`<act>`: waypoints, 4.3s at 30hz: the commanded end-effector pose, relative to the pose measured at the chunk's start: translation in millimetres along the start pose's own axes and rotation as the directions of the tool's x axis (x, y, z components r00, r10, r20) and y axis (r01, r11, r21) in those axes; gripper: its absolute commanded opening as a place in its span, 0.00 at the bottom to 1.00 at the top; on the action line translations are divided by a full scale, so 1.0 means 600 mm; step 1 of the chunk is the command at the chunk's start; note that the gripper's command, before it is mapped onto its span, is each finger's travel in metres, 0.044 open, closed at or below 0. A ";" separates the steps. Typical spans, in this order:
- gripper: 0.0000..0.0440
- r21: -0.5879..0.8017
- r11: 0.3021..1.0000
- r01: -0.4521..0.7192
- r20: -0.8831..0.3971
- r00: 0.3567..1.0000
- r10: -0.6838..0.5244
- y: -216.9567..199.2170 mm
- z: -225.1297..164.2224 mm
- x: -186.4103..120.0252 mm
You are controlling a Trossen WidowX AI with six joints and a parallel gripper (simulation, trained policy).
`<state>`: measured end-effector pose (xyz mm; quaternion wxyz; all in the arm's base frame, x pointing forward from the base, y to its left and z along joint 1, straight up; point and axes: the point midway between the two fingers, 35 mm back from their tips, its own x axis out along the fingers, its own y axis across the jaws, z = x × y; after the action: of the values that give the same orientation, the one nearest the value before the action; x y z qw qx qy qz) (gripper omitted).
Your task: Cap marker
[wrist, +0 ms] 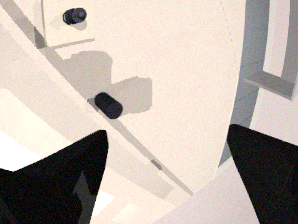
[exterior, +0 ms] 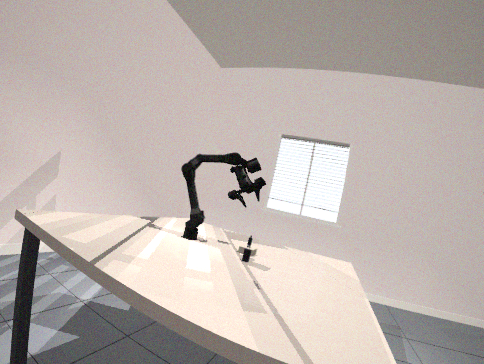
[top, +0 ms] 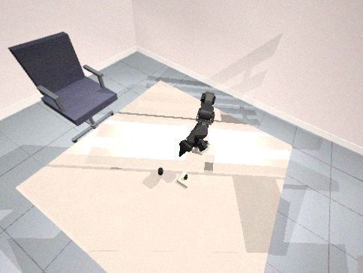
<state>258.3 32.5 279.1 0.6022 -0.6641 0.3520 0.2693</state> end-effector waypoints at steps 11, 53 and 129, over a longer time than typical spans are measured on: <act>0.74 0.070 0.990 -0.120 0.013 0.993 0.119 -0.003 -0.002 0.039; 0.73 0.281 0.858 -0.429 0.072 0.901 0.427 -0.005 -0.047 0.173; 0.17 0.145 0.730 -0.668 0.125 0.744 0.657 0.070 -0.097 0.340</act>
<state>343.8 -58.5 93.2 0.5377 -0.4169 0.5750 0.4543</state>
